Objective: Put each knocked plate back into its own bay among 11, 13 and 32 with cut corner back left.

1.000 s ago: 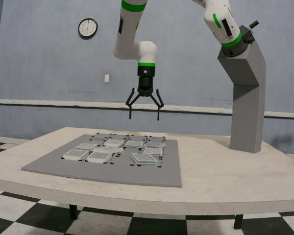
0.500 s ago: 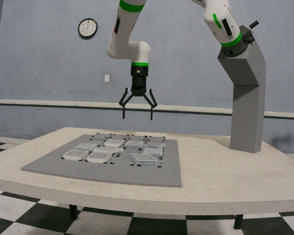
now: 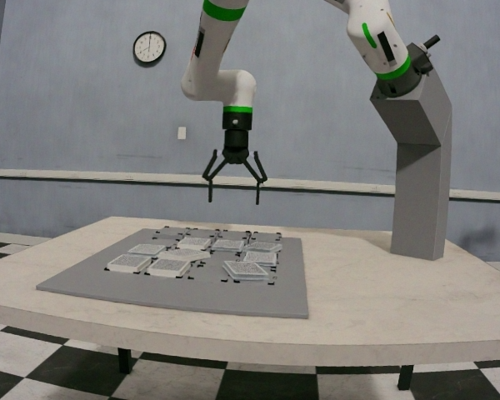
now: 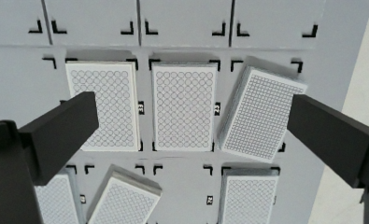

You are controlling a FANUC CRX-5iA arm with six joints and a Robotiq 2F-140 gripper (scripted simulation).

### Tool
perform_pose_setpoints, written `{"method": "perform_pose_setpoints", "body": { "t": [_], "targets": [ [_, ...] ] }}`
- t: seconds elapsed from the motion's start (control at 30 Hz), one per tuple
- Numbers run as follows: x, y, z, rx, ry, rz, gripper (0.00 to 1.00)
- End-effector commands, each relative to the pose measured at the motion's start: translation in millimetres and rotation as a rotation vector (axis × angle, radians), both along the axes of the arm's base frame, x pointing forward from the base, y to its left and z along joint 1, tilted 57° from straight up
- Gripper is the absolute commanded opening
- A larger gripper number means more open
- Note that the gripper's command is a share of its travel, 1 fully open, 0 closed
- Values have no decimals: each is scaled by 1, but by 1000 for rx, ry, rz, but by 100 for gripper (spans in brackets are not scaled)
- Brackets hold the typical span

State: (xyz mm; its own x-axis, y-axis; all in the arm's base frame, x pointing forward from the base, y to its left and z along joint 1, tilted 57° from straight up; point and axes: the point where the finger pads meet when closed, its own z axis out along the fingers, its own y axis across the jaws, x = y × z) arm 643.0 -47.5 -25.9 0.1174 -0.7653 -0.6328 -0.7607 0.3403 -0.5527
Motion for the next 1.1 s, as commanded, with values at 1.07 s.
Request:
{"method": "perform_pose_setpoints", "body": {
  "t": [1.07],
  "targets": [
    [4, 16, 22, -1, -1, -1, 100]
  ]
}}
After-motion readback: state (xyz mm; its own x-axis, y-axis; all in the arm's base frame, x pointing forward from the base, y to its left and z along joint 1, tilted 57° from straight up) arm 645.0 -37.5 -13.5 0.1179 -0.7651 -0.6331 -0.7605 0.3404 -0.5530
